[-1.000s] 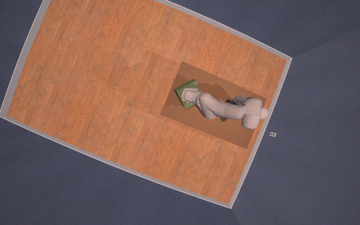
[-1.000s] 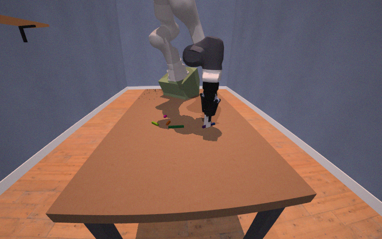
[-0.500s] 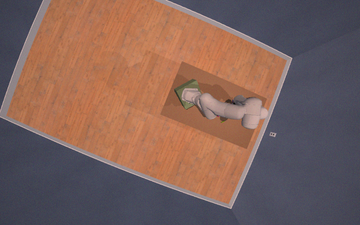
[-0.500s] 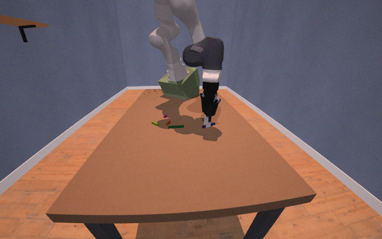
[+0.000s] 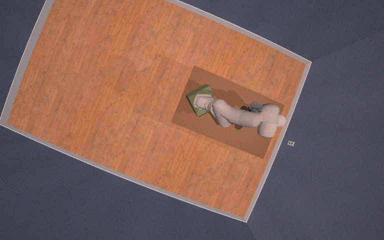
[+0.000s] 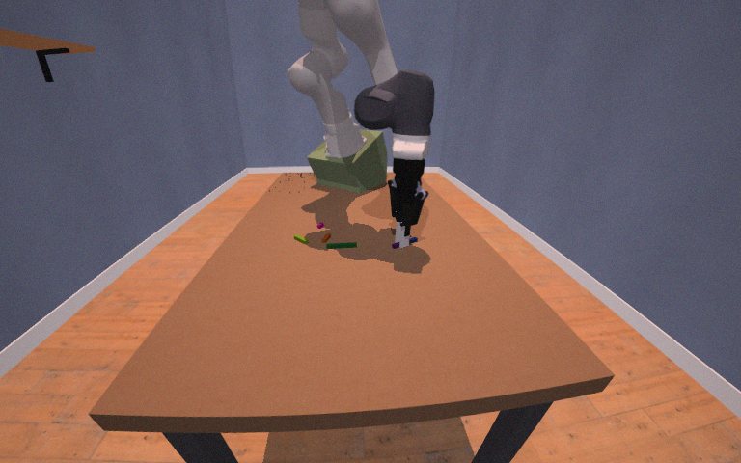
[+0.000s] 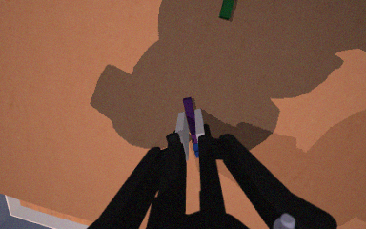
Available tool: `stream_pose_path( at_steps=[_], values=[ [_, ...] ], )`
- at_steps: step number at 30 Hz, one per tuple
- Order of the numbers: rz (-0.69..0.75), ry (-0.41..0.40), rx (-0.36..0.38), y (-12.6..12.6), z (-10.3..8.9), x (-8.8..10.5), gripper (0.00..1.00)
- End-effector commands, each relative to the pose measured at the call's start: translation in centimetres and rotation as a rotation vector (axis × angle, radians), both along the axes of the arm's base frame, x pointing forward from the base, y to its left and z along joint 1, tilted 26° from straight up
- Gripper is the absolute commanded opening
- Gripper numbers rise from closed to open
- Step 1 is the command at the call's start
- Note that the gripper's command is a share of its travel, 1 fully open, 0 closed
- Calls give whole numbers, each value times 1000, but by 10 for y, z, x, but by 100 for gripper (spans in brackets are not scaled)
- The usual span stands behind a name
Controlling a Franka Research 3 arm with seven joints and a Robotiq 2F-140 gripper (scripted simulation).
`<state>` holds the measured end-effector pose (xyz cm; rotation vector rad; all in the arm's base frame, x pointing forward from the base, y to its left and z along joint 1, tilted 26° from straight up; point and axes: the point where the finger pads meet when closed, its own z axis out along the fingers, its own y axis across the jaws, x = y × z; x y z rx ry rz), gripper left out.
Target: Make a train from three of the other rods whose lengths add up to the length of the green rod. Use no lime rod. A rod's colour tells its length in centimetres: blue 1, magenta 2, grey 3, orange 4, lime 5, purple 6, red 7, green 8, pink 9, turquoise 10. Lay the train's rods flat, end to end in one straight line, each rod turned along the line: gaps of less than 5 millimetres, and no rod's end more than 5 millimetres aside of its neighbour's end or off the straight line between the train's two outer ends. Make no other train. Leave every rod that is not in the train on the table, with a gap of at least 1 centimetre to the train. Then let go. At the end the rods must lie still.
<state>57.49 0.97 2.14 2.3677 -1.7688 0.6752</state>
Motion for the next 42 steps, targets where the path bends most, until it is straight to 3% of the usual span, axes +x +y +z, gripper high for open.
stream_pose_path(
  at_steps=[1, 6, 19, 27, 42],
  values=[
    [-5, -4, 5, 0, 0, 1, 10],
    [-5, -4, 5, 0, 0, 1, 15],
    [-5, -4, 5, 0, 1, 1, 15],
    [-5, -4, 5, 5, 13, -3, 15],
    [-5, -4, 5, 29, 76, -23, 15]
  ],
)
